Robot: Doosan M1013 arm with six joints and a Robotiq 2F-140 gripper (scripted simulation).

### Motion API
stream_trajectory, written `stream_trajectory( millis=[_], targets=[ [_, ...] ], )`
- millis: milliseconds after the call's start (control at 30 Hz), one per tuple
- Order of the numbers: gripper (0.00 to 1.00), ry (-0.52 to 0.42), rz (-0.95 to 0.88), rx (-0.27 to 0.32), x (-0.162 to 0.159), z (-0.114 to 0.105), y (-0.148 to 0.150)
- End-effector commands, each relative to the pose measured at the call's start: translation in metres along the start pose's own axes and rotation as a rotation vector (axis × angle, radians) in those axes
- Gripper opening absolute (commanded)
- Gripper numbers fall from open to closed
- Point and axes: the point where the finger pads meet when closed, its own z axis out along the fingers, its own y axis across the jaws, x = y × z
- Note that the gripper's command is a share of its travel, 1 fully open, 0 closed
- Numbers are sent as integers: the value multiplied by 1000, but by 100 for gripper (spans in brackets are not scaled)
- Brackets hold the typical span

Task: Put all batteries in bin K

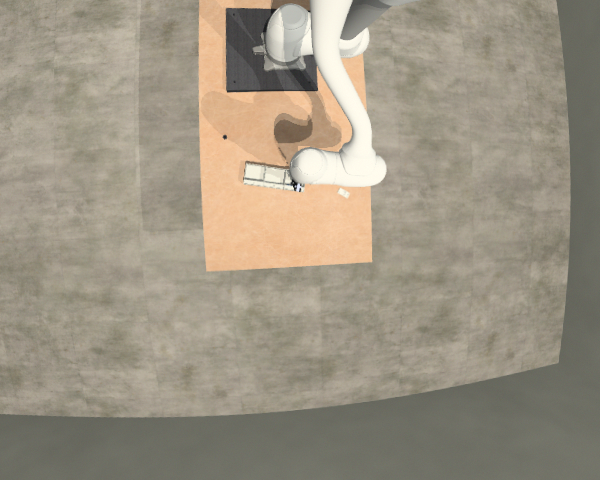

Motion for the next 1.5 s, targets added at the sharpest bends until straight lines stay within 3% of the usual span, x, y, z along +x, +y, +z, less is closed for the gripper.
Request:
stream_trajectory(
  millis=[0,333,1133,1367,1400,1467],
  targets=[
    [23,-1,0,1,0,-1,0],
    [23,-1,0,1,0,-1,0],
    [23,-1,0,1,0,-31,0],
    [23,-1,0,1,0,-31,-1],
    [100,-1,0,1,0,-35,-1],
    [100,-1,0,1,0,-43,-1]
  ],
)
